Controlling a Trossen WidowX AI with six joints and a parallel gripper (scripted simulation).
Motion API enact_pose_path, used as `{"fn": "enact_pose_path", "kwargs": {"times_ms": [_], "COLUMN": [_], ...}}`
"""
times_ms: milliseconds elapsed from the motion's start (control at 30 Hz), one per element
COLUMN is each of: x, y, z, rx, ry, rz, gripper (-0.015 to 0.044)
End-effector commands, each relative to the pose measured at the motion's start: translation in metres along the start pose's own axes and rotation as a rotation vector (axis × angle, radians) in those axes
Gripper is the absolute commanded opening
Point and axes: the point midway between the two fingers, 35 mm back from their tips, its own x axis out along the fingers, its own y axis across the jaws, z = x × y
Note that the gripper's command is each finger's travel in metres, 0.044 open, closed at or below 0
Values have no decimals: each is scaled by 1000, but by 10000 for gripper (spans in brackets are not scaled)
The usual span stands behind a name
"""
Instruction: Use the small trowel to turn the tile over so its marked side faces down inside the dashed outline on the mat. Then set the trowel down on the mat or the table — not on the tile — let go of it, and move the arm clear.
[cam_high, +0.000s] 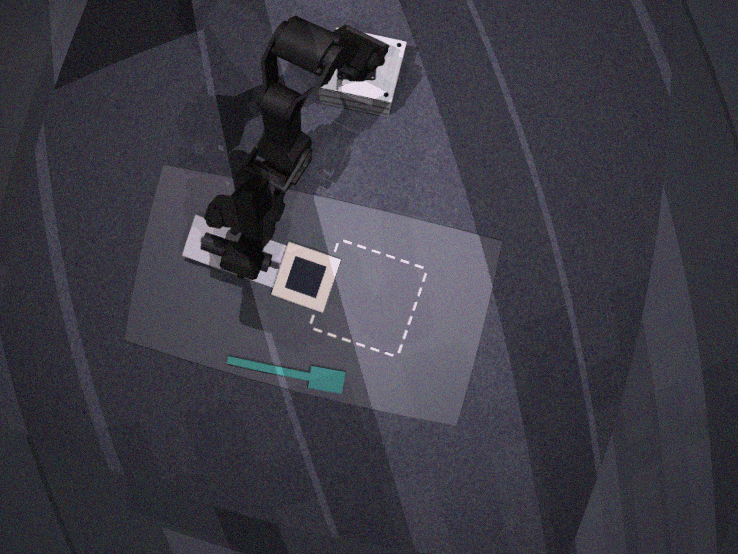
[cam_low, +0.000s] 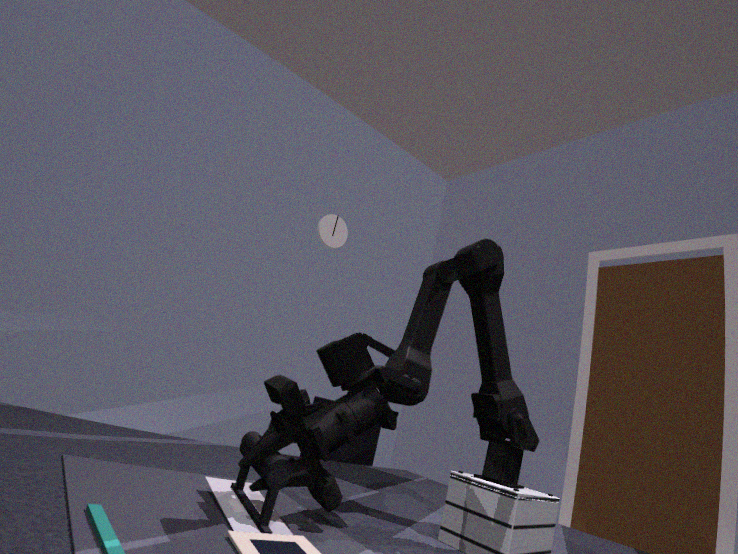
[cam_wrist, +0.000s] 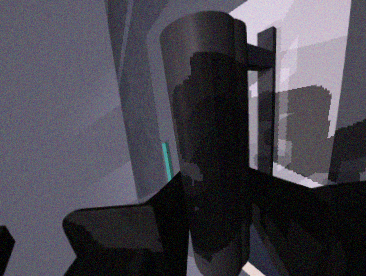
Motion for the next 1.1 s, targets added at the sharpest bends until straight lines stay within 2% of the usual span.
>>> {"fn": "enact_pose_path", "kwargs": {"times_ms": [0, 1067], "x": [-2, -27], "y": [3, 34], "z": [-3, -17], "rx": [14, 72], "ry": [29, 77], "rz": [5, 6], "gripper": [0, 0]}}
